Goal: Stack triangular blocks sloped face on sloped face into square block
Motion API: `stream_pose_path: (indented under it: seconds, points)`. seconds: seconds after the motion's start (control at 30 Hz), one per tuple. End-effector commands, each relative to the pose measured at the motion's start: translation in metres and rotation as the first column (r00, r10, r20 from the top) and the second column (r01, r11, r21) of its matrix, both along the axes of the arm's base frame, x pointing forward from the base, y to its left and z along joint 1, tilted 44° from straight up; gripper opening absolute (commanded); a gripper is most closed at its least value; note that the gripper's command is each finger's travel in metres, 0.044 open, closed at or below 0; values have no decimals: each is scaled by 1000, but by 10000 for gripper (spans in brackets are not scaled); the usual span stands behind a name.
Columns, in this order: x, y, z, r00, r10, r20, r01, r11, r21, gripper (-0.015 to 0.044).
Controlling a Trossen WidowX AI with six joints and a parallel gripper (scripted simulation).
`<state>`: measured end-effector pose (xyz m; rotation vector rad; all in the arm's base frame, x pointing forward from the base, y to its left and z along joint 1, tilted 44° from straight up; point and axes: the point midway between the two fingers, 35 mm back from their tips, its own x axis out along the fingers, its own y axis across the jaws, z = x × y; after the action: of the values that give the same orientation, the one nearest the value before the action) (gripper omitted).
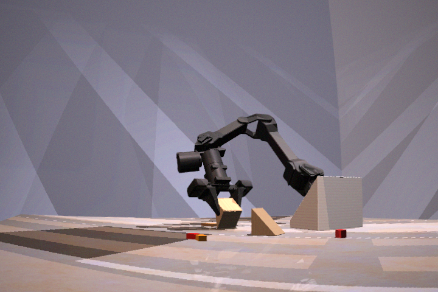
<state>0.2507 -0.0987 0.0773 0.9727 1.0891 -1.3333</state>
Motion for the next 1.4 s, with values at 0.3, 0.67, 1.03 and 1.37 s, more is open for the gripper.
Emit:
stream_pose_path:
  seconds: [0.3, 0.67, 1.03, 1.37]
  points:
    - [2, -18, 13, 1000, -15, -10, 17, 946, 323, 0]
    - [1, -16, 11, 1000, -16, -11, 18, 961, 277, 263]
    - [1, -16, 11, 1000, -16, -11, 18, 961, 277, 440]
    - [6, 10, 38, 1000, -13, -9, 15, 960, 280, 440]
